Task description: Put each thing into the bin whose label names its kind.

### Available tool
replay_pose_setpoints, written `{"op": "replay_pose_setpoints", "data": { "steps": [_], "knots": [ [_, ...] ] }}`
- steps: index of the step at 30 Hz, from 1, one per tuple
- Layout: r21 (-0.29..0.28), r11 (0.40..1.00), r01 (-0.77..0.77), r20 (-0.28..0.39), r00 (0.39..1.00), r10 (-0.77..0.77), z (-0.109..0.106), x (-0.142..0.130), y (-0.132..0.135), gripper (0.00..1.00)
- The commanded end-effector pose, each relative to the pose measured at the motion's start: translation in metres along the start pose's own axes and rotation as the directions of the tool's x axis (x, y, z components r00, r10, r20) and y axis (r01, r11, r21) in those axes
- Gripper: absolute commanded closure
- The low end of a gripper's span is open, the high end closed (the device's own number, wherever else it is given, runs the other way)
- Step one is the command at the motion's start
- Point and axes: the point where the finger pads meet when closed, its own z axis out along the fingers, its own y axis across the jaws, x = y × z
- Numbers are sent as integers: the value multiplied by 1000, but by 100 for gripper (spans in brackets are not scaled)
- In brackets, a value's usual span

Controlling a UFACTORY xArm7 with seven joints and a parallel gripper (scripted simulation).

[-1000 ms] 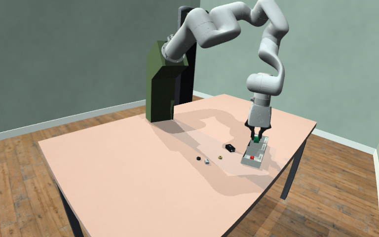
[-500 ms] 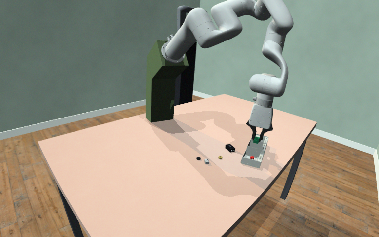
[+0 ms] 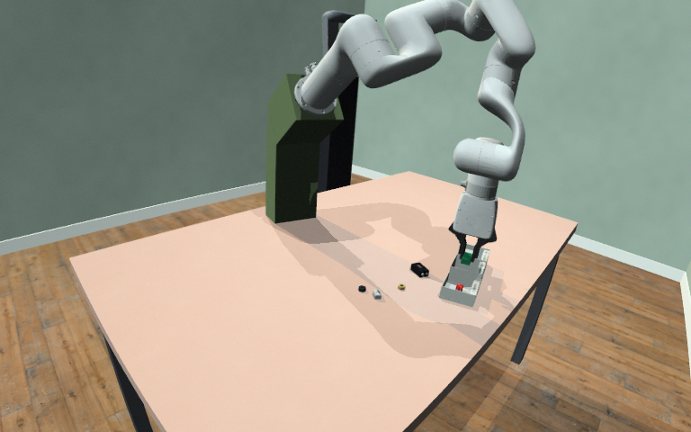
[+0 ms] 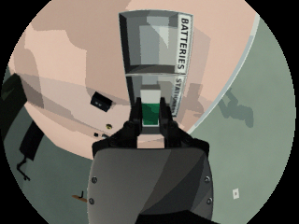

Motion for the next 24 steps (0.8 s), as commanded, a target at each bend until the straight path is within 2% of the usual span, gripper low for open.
{"op": "replay_pose_setpoints", "data": {
  "steps": [1, 20, 24],
  "knots": [
    [-2, 1000, 0, -1, 1000, 0, 6, 0, 1, 100],
    [-2, 1000, 0, -1, 1000, 0, 40, 0, 1, 100],
    [-2, 1000, 0, -1, 1000, 0, 42, 0, 1, 100]
  ]
}}
